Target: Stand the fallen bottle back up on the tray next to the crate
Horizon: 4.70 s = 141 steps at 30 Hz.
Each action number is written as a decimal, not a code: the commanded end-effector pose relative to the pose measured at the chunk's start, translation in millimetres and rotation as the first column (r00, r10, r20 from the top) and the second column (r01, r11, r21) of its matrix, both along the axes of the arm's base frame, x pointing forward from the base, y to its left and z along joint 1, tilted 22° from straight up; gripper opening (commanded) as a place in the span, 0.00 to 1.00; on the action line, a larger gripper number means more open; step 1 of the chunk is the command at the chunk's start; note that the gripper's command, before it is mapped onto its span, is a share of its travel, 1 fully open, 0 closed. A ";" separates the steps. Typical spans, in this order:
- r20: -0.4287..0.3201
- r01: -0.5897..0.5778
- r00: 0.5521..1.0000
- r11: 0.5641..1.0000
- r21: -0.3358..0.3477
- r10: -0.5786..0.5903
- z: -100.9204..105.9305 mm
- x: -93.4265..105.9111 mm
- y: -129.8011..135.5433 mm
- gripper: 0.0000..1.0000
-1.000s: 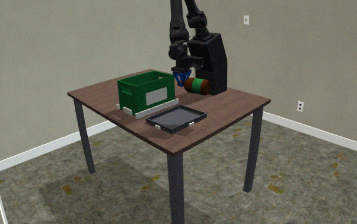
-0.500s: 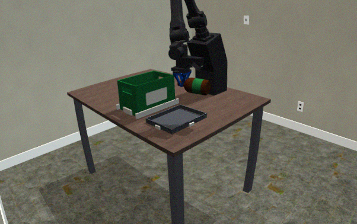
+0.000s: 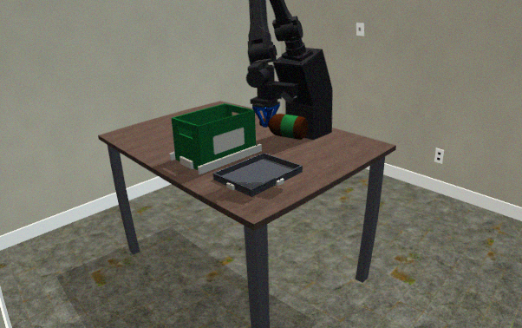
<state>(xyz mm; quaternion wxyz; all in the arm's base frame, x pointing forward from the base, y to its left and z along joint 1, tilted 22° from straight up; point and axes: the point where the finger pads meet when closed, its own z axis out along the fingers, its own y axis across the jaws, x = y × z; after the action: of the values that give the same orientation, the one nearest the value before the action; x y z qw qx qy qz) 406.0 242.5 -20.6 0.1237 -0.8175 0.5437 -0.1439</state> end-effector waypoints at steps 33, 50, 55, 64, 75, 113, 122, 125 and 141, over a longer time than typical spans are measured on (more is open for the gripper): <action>0.024 -0.127 0.992 0.991 -0.031 0.128 16.4 -0.1 7.4 0.00; 0.024 -0.125 0.992 0.992 -0.030 0.125 16.4 -0.1 7.4 0.00; 0.024 -0.125 0.992 0.992 -0.030 0.125 16.4 -0.1 7.4 0.00; 0.024 -0.125 0.992 0.992 -0.030 0.125 16.4 -0.1 7.4 0.00; 0.034 -0.109 0.993 0.994 -0.033 0.110 18.5 1.7 10.2 0.00; 0.086 -0.029 0.995 0.984 -0.174 0.045 8.6 6.3 8.7 0.00; 0.080 -0.034 0.996 0.983 -0.180 0.049 6.2 2.6 7.2 0.00; 0.080 -0.034 0.996 0.983 -0.180 0.049 6.2 2.6 7.2 0.00; 0.080 -0.034 0.996 0.983 -0.180 0.049 6.2 2.6 7.2 0.00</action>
<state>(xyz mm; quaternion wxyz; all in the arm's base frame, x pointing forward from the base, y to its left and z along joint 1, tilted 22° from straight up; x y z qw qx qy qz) 406.0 244.0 -14.6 0.0774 -0.8303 0.5038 -0.2254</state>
